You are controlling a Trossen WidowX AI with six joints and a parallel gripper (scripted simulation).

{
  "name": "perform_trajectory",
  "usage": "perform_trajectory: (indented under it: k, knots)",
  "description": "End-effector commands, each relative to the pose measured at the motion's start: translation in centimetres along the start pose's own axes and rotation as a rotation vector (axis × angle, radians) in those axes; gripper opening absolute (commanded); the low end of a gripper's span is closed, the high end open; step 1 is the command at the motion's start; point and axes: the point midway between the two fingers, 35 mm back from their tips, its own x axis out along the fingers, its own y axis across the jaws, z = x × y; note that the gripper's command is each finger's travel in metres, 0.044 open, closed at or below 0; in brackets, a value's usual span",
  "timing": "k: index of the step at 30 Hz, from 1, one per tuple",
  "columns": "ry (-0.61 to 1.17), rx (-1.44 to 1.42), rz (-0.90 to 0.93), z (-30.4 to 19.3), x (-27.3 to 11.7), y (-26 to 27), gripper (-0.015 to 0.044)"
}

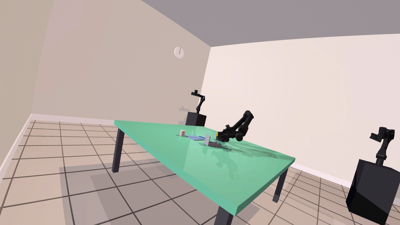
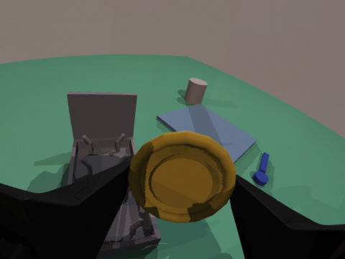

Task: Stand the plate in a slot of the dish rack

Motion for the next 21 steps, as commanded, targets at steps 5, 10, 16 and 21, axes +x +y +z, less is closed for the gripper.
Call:
perform_trajectory:
  k: [5,10,16,21]
  knots:
    - [-0.121,-0.01,0.147,0.0,-0.9,0.8,0.0]
    - [-0.184,-0.006,0.235,0.0,-1.6,1.2,0.0]
    - [-0.253,0.011,0.339,-0.1,-2.6,1.6,0.0]
    - [-0.304,0.035,0.424,-0.1,-3.4,1.7,0.0]
